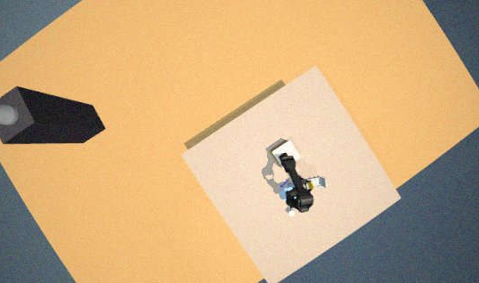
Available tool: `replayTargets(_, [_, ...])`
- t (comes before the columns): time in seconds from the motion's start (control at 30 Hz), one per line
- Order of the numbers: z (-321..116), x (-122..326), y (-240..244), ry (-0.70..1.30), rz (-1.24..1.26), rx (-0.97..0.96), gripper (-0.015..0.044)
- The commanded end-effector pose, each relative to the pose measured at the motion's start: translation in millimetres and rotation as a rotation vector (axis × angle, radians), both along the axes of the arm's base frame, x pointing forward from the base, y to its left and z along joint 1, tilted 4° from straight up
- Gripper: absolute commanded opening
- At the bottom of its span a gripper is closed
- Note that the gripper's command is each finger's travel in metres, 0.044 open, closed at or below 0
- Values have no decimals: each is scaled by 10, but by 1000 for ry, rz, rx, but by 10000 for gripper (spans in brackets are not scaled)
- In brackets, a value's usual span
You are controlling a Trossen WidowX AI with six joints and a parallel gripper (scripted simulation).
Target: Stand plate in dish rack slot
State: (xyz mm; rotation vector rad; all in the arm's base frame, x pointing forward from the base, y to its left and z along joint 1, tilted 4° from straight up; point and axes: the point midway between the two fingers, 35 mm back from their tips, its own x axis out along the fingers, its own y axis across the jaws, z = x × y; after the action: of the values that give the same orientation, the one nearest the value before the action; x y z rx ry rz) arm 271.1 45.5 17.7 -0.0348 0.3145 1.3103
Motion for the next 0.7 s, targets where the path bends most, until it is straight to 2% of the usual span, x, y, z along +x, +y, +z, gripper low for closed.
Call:
replayTargets(0.0, [-9,3,-37,-96,-31,31,0])
replayTargets(0.27, [6,33,-128,-278,-105,68,0])
replayTargets(0.67, [-39,42,-115,-280,-107,67,0])
